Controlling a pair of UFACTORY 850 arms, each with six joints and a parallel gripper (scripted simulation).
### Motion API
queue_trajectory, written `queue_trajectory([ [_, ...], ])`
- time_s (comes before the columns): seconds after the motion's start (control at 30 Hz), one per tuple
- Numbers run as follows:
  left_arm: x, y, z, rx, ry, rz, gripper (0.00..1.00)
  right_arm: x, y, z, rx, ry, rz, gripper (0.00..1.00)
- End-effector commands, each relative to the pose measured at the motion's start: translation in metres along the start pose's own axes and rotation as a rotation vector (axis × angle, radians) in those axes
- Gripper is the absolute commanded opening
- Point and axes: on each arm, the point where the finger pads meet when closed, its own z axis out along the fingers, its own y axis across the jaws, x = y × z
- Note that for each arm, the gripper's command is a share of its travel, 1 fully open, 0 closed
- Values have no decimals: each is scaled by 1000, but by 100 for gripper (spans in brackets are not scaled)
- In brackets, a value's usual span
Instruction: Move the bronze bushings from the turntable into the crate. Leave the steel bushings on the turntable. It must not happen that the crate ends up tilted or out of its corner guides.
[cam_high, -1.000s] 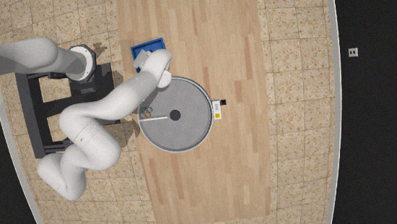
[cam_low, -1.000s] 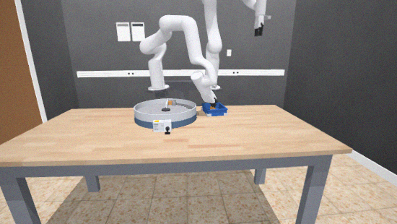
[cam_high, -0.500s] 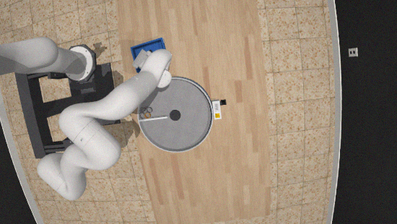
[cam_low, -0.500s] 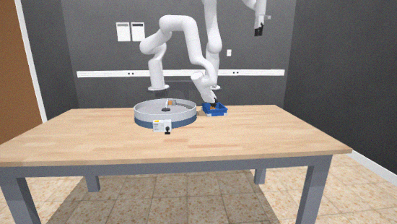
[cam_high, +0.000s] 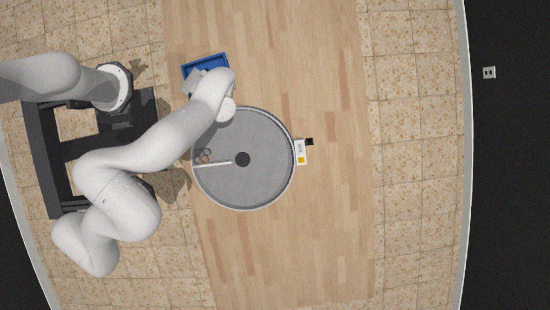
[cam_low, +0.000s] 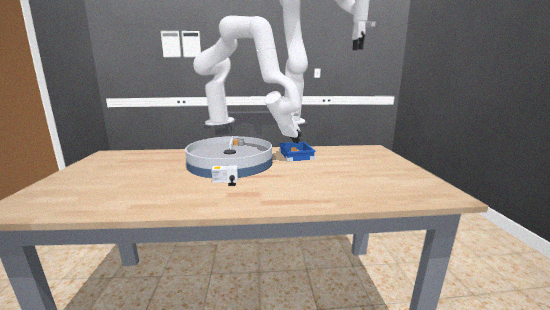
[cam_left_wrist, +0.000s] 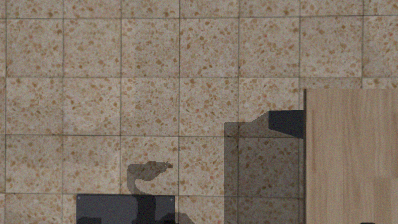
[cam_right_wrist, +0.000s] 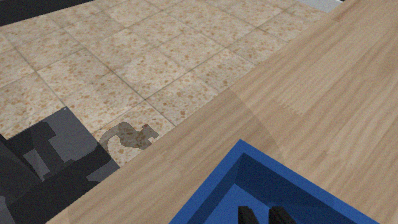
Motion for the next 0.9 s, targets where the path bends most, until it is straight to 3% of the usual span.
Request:
queue_trajectory([
  [0.0, 0, 0, -1, 0, 2, 0, 100, 12, 1, -15, -1, 0, -1, 12],
  [0.4, 0, 0, -1, 0, 2, 0, 100, 35, 0, -42, -1, 0, -1, 12],
  [0.87, 0, 0, -1, 0, 2, 0, 100, 38, 0, -45, -1, 0, -1, 12],
])
